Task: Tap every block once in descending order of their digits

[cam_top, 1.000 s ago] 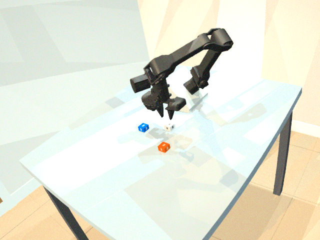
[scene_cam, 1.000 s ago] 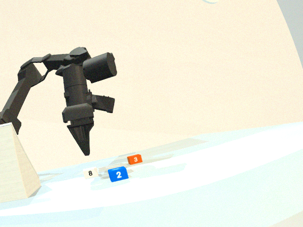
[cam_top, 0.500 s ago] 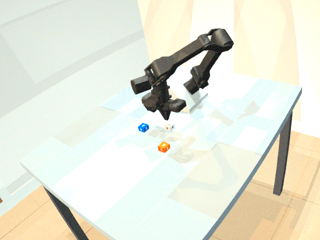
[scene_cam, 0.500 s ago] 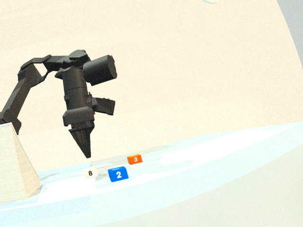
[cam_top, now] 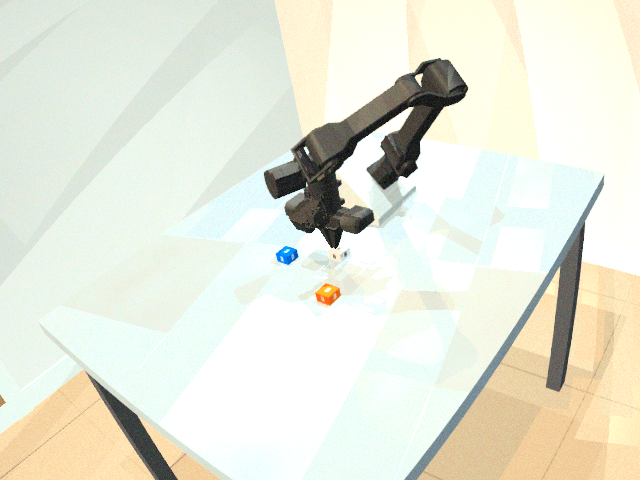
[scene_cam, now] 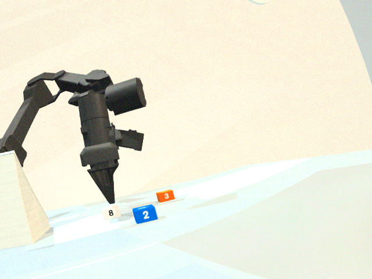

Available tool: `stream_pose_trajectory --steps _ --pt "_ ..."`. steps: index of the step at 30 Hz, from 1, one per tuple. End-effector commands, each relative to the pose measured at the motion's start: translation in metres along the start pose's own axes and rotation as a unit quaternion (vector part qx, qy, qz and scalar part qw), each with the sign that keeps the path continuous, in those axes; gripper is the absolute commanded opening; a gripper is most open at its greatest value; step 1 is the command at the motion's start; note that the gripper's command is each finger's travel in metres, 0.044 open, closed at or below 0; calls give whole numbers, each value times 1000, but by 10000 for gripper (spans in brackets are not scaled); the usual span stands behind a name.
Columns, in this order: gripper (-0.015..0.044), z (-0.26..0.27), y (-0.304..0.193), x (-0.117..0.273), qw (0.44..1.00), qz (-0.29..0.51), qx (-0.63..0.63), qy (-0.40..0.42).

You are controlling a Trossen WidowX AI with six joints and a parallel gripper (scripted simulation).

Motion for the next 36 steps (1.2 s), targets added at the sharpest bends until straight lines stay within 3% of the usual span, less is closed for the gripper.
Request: stream_pose_trajectory --steps 1,9,13,19,25,32,36 --pt "20 0 -1 -8 1000 0 -3 3" --pt "20 0 -1 -11 1000 1 -3 3" --pt "20 -1 -1 17 1000 0 -3 2" --pt "20 -1 1 27 1000 -1 -3 1" --pt "20 -1 0 98 1000 1 -4 1" --pt "20 0 1 100 1000 1 -4 1" --pt "20 22 37 105 1000 -1 -4 -2"
Point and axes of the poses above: the point midway between the two fingers, 35 mm back from their tips, its own x axis back along the fingers, its own z axis across the jaws, y = z × x, the point moved 6 cm from there along x, back along the fingers, and after that the axes turned 9 degrees about -x, right-handed, at the moved point
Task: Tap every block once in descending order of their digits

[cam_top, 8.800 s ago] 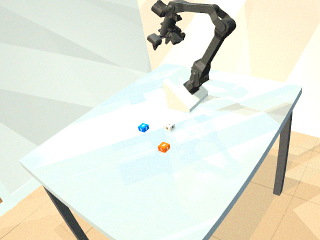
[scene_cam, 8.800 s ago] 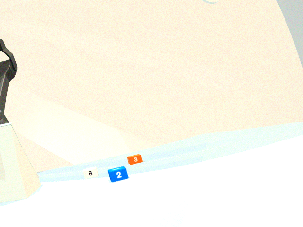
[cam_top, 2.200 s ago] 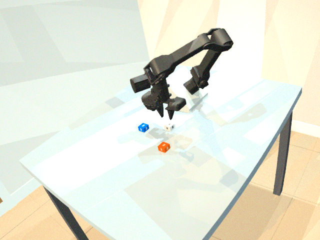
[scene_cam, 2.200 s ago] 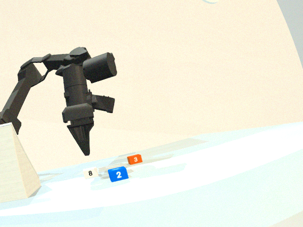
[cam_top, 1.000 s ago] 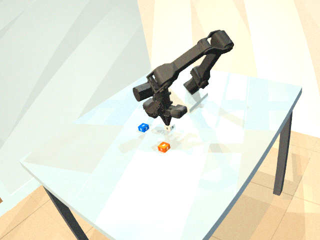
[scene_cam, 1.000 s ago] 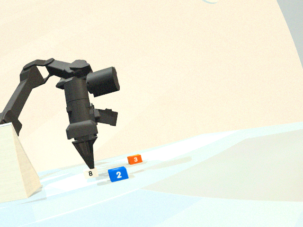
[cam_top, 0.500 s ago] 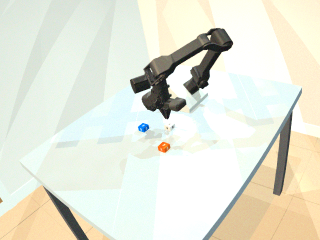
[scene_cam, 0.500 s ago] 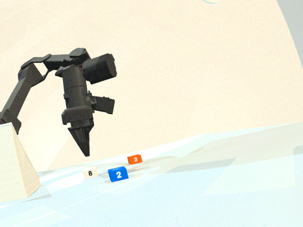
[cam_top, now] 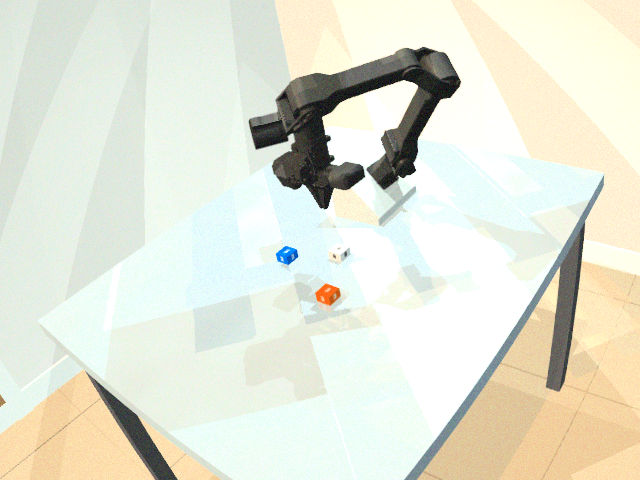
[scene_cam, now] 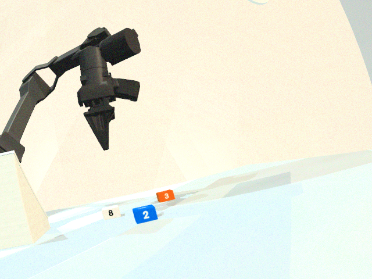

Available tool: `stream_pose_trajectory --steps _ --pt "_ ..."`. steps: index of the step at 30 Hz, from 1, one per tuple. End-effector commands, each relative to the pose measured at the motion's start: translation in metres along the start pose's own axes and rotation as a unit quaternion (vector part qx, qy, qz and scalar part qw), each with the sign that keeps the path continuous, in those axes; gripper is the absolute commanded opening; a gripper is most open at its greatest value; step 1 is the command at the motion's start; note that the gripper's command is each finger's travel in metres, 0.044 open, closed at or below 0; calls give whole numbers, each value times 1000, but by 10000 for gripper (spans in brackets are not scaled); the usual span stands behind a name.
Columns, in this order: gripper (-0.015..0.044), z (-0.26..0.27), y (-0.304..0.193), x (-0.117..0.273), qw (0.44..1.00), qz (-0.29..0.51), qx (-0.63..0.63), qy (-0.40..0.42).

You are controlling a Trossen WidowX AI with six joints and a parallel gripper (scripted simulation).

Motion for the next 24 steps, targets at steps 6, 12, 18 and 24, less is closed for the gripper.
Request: stream_pose_trajectory --steps 6,12,18,24 --pt "20 70 79 2 1000 -3 5 3" --pt "20 76 84 1 1000 -3 6 4" --pt "20 77 86 -61 1000 -4 6 5" --pt "20 78 84 -80 1000 -3 6 6"
Point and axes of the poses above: the point midway between the two fingers, 35 mm back from their tips, its own x axis back along the fingers, its own z axis across the jaws, y = z × x, the point moved 6 cm from there along x, back along the fingers, and after that the axes turned 9 degrees about -x, right-handed, at the moved point
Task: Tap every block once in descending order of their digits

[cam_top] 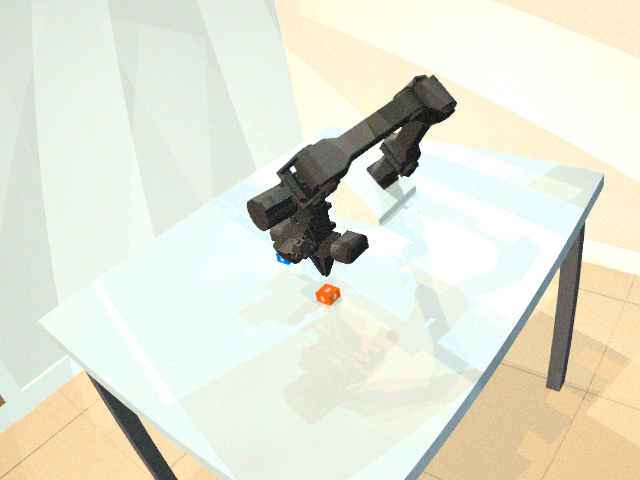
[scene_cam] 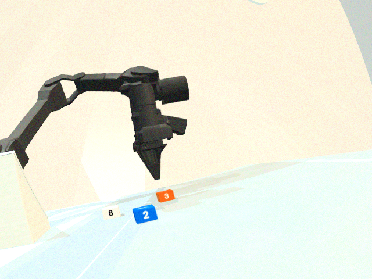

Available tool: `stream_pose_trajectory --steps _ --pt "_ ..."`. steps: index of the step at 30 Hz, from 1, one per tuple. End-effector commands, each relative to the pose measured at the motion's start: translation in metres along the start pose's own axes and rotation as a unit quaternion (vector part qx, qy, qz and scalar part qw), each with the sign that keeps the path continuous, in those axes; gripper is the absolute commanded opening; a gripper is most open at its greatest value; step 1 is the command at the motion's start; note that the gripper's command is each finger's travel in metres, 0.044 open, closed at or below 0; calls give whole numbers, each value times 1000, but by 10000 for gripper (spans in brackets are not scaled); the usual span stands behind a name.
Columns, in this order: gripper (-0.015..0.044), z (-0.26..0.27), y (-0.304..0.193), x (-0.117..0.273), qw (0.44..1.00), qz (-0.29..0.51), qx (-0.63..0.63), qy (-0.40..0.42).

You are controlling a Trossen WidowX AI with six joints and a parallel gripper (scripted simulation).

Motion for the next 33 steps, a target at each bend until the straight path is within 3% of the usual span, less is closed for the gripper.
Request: stream_pose_trajectory --steps 1,26,33 --pt "20 -1 1 -4 1000 -10 -3 4" --pt "20 -1 2 -34 1000 -10 -3 4" --pt "20 -1 1 -4 1000 -10 -3 4"
Point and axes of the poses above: the point midway between the two fingers, 35 mm back from their tips, its own x axis back along the fingers, its own z axis across the jaws, y = z × x, the point moved 6 cm from there along x, back along the fingers, and after that the axes turned 9 degrees about -x, right-handed, at the moved point
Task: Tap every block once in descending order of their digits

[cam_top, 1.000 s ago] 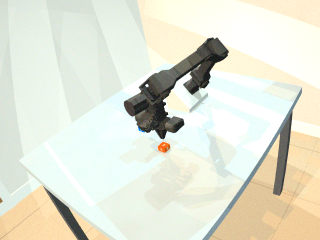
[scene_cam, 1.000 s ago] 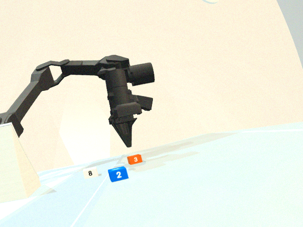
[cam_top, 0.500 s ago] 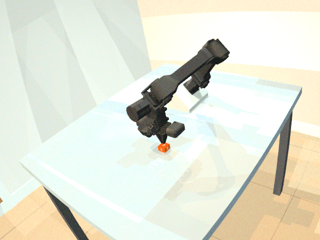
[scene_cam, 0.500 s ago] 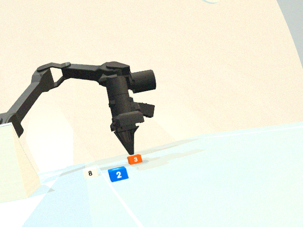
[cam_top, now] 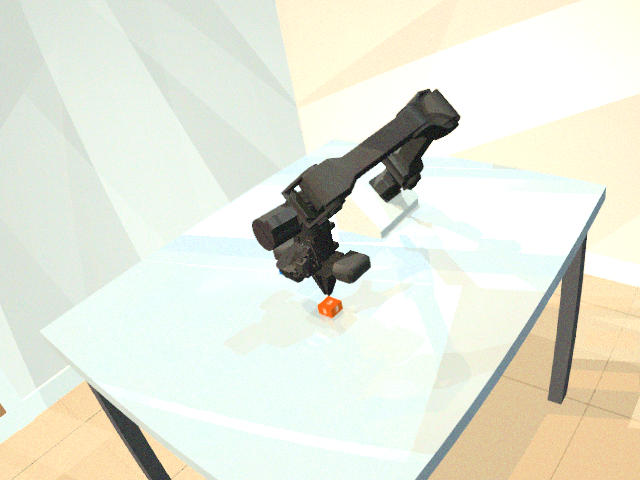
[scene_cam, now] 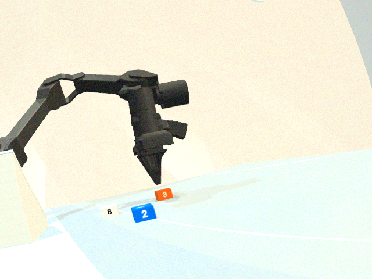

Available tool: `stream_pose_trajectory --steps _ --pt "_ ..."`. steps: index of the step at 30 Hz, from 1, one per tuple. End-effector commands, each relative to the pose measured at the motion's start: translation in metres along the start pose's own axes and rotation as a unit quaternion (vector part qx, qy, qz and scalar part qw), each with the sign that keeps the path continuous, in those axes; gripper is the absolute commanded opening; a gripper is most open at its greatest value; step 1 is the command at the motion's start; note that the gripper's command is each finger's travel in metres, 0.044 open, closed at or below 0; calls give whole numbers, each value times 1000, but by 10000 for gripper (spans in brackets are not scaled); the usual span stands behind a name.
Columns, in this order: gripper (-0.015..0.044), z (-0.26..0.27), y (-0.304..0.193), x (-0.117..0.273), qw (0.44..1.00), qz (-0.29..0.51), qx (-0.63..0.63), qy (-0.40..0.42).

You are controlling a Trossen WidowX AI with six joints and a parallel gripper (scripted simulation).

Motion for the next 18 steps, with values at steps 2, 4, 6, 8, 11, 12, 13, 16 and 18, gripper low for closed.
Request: stream_pose_trajectory --steps 2,4,6,8,11,12,13,16,18 --pt "20 1 1 11 1000 -5 3 0" --pt "20 1 2 20 1000 -5 3 -1" --pt "20 1 3 44 1000 -5 3 -2" --pt "20 1 2 72 1000 -5 3 -3" --pt "20 1 0 92 1000 -5 3 -2" --pt "20 1 0 92 1000 -5 3 -2" --pt "20 1 0 92 1000 -5 3 -2" --pt "20 -13 1 93 1000 -6 1 -4" --pt "20 -51 -1 95 1000 -8 0 -9"
Point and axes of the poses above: the point midway between the two fingers, 35 mm back from their tips, its own x axis back along the fingers, its own z axis across the jaws, y = z × x, the point moved 6 cm from there along x, back along the fingers, and after that the axes turned 9 degrees about -x, right-handed, at the moved point
